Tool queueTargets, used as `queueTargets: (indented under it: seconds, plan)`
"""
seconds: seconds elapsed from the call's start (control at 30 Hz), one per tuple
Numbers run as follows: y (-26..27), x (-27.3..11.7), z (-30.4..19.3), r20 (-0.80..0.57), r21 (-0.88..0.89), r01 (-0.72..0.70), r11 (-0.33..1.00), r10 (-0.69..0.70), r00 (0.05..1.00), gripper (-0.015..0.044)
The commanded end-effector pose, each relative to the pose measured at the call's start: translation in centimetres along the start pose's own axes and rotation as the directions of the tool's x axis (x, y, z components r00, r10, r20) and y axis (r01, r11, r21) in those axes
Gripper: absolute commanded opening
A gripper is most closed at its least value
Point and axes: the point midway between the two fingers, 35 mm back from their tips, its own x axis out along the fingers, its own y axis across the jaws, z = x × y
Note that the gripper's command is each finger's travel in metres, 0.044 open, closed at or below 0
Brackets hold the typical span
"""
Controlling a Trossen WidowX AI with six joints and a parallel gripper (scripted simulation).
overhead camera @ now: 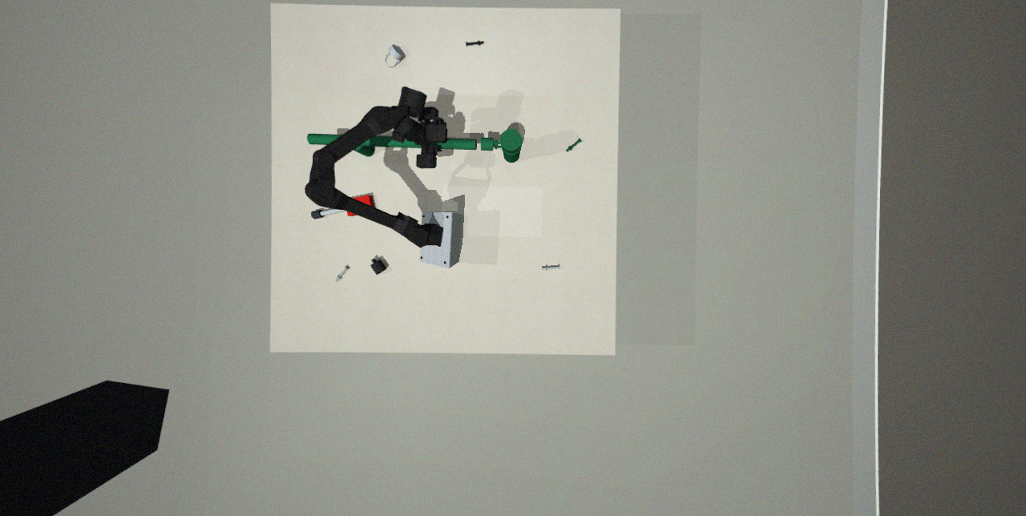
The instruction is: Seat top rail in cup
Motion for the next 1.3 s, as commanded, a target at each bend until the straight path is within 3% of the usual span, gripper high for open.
queueTargets:
  seconds: [0.0, 1.27]
  plan:
    - [0.0, 0.1, 0.0, -0.002, 0.000, 0.000, 1.000, 0.000, 1.000, 0.0000]
    - [0.2, -0.1, 2.2, -0.004, -0.004, 0.008, 1.000, -0.008, 1.000, 0.0000]
